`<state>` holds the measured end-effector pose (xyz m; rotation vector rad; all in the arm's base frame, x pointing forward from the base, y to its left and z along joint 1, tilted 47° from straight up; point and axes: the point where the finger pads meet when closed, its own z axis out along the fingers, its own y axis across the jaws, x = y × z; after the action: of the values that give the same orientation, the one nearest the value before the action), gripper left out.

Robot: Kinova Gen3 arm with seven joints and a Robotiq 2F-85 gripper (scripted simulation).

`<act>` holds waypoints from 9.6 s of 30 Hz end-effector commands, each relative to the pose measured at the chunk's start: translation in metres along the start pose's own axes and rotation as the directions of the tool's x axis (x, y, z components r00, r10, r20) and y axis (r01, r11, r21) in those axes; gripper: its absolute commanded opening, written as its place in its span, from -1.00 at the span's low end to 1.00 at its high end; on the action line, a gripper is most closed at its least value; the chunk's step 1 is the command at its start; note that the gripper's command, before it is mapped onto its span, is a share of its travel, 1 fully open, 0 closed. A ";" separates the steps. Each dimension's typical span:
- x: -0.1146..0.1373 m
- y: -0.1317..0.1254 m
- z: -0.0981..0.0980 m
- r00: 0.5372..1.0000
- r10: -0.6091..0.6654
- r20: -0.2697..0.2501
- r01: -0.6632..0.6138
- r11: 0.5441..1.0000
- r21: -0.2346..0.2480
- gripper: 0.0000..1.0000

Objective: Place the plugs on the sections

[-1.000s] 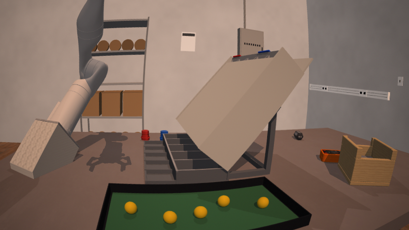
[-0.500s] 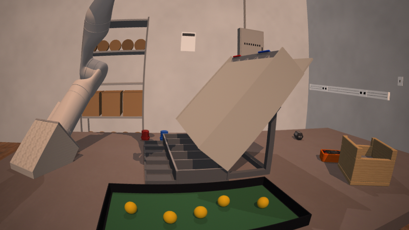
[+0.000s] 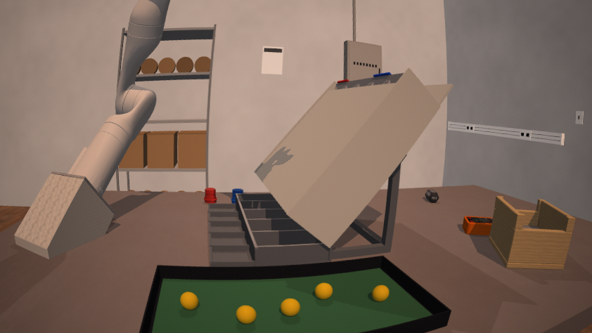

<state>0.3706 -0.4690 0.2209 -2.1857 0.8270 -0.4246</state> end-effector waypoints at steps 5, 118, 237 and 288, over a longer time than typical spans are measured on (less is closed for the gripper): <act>-0.037 -0.105 -0.008 0.932 -0.363 0.003 0.360 0.926 0.116 1.00; -0.242 -0.187 0.088 0.495 0.869 0.014 -0.859 0.491 -0.145 1.00; -0.242 -0.186 0.087 0.110 0.994 -0.012 -0.946 0.101 -0.309 1.00; -0.241 -0.185 0.086 -0.930 0.210 -0.302 -0.212 -0.977 -0.025 1.00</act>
<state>0.3169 -0.1658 0.2914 0.5051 2.7039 1.1894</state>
